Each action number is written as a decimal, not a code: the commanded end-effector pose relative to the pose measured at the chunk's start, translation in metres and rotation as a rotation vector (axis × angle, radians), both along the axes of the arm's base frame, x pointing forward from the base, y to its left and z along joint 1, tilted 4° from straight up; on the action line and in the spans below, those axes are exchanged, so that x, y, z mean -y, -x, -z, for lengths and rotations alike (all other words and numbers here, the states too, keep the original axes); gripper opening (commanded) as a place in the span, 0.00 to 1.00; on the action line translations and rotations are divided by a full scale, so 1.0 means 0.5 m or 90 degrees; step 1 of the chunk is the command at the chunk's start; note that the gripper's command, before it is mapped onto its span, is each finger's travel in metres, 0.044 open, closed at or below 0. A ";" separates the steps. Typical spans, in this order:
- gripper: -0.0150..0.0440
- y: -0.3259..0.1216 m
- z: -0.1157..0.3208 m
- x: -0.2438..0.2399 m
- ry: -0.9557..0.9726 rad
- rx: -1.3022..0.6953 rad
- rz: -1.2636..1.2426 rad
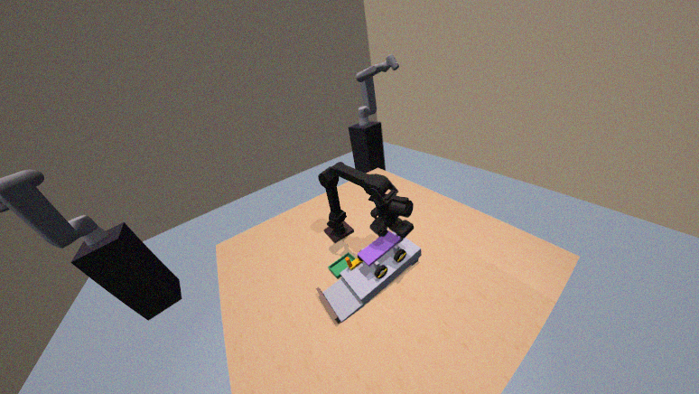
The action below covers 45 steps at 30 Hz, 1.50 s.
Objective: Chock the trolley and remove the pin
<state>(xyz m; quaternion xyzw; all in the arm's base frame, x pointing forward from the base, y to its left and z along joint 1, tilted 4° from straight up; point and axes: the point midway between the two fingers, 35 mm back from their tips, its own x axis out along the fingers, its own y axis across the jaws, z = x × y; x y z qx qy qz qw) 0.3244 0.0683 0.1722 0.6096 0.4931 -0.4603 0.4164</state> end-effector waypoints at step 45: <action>0.25 0.000 -0.059 -0.001 -0.003 0.002 -0.001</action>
